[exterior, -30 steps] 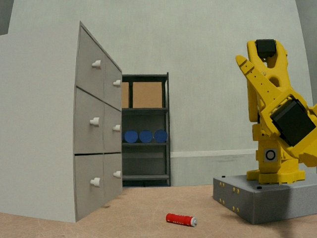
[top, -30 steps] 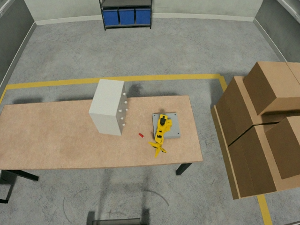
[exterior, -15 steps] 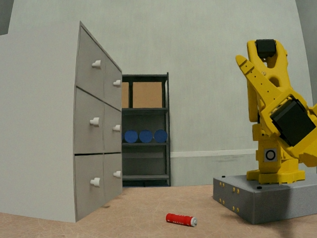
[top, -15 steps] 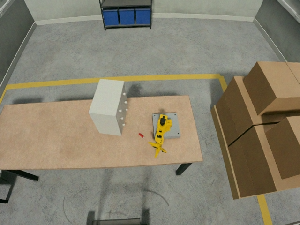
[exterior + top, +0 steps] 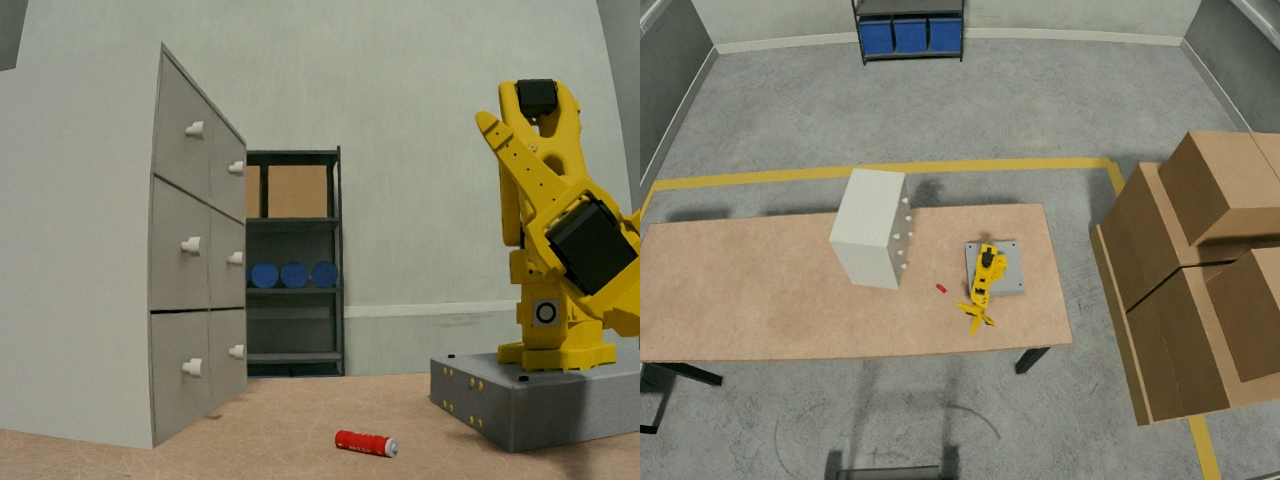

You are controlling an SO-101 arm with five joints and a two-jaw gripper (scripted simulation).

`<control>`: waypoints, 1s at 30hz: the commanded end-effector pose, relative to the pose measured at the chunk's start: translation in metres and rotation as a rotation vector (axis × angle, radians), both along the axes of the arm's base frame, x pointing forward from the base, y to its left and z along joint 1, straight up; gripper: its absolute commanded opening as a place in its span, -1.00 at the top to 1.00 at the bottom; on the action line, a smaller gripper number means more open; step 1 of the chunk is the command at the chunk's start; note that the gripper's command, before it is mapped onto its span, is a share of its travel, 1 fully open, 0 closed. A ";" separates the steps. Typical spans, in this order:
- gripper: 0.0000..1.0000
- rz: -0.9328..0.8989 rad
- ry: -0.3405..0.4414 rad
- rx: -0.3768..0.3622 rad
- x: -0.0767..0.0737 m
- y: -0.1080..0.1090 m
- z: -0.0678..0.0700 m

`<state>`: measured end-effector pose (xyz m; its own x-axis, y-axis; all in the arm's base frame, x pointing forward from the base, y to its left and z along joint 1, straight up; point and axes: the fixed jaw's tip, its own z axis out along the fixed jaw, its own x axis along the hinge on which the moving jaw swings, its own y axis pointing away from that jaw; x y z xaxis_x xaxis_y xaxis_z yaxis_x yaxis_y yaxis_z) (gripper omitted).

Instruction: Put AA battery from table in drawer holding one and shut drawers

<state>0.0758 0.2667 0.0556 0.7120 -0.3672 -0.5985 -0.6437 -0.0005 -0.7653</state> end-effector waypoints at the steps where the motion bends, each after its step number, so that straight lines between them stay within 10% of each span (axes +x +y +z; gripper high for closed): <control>1: -1.00 0.000 0.000 0.004 0.000 0.000 0.001; 21: -1.00 0.000 0.000 0.004 0.000 0.000 0.001; 22: 0.00 -0.024 0.014 -0.003 0.006 -0.002 0.001; 30: 0.00 -0.222 0.130 -0.049 0.049 -0.020 0.002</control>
